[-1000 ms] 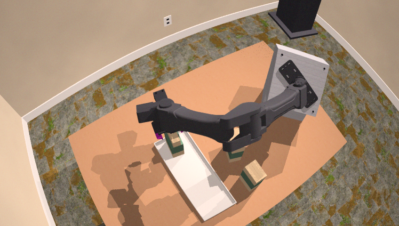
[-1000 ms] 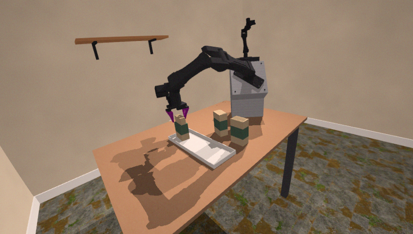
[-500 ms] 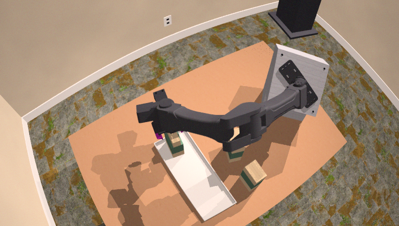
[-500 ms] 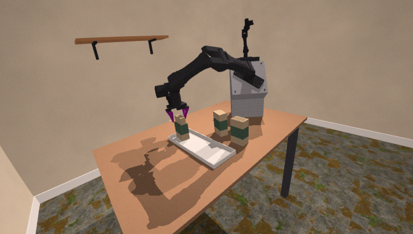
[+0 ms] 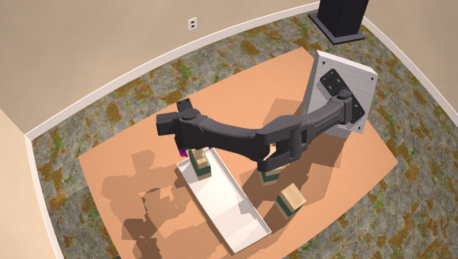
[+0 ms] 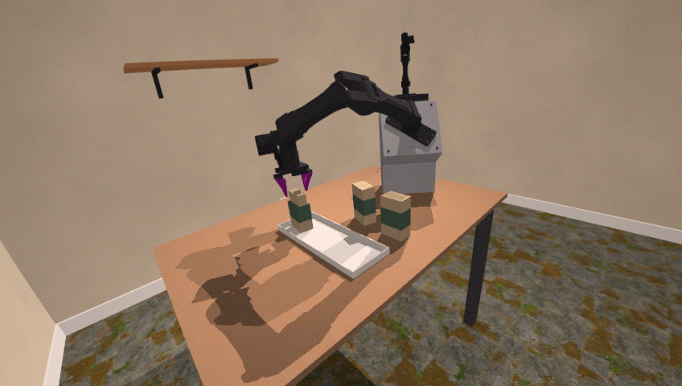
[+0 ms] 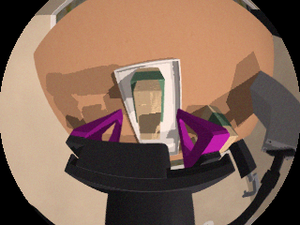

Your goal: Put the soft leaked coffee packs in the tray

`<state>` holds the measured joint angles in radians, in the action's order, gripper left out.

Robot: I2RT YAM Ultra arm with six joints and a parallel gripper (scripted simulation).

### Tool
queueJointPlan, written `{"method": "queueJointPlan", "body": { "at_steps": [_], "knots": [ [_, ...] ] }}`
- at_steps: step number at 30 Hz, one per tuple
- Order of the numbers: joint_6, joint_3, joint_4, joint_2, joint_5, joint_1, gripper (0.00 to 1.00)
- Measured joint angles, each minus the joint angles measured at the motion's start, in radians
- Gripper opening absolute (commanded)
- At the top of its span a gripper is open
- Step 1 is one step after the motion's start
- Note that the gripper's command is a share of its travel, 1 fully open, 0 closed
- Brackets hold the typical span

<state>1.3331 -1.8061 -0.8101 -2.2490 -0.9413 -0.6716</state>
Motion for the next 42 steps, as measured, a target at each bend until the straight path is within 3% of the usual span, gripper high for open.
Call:
{"method": "queueJointPlan", "body": {
  "at_steps": [8, 19, 22, 28, 31, 42],
  "knots": [
    [-0.102, -0.085, -0.150, 0.021, -0.016, -0.106, 0.79],
    [-0.146, -0.105, -0.226, 0.021, -0.017, -0.106, 0.79],
    [-0.146, -0.080, -0.226, 0.034, -0.017, -0.104, 0.79],
    [-0.132, 0.039, -0.210, 0.121, -0.016, -0.085, 0.79],
    [-0.119, 0.136, -0.183, 0.194, -0.016, -0.085, 0.79],
    [-0.030, 0.720, -0.050, 0.630, -0.014, -0.046, 0.79]
  ]
}}
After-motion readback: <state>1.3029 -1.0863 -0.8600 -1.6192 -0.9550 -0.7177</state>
